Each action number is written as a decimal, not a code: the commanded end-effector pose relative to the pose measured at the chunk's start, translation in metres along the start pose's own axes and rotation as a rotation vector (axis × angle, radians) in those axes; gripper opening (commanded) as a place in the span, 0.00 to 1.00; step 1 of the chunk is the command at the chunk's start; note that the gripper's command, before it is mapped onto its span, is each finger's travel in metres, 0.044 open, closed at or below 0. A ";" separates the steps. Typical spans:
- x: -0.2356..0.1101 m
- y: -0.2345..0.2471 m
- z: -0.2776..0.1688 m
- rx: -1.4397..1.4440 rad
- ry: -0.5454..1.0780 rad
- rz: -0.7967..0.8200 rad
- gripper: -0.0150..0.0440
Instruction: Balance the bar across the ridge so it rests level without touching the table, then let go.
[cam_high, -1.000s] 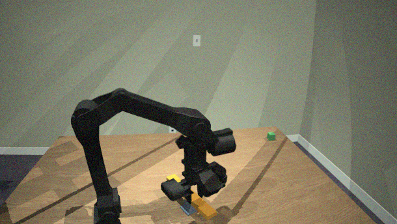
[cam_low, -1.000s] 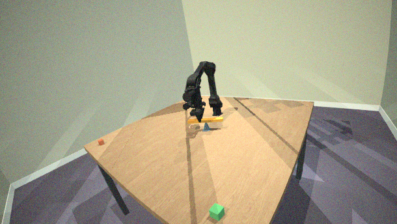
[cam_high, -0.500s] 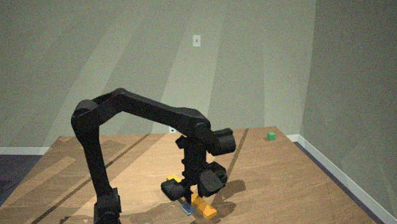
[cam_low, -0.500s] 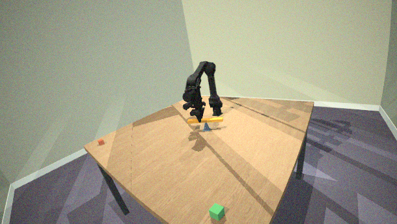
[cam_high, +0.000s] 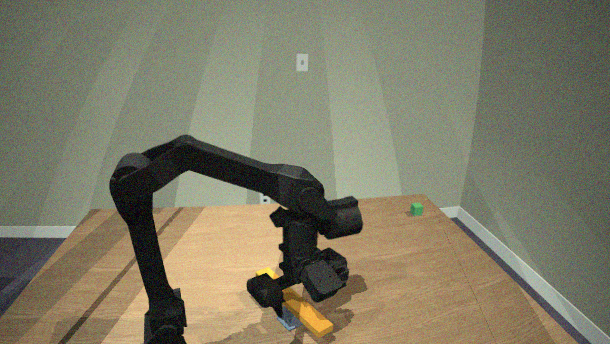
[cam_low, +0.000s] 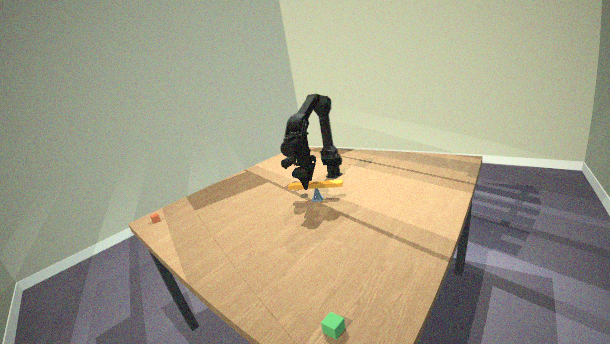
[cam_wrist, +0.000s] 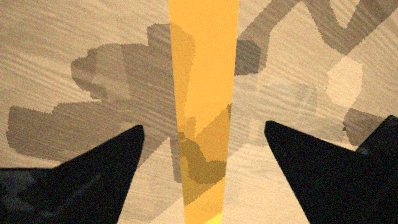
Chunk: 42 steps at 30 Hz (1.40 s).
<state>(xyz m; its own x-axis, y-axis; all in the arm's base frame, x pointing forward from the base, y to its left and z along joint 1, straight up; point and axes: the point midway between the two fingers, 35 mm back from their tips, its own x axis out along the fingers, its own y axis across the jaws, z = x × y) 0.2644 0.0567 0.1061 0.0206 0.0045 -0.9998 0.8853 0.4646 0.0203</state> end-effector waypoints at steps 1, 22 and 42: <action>-0.029 0.005 0.001 0.000 -0.002 0.009 1.00; -0.098 0.001 0.000 0.000 -0.002 0.009 1.00; -0.098 0.001 0.000 0.000 -0.002 0.009 1.00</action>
<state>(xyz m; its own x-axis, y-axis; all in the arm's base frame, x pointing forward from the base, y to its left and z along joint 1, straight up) 0.2634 0.0564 0.2033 0.0302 0.0066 -0.9995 0.8849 0.4648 0.0298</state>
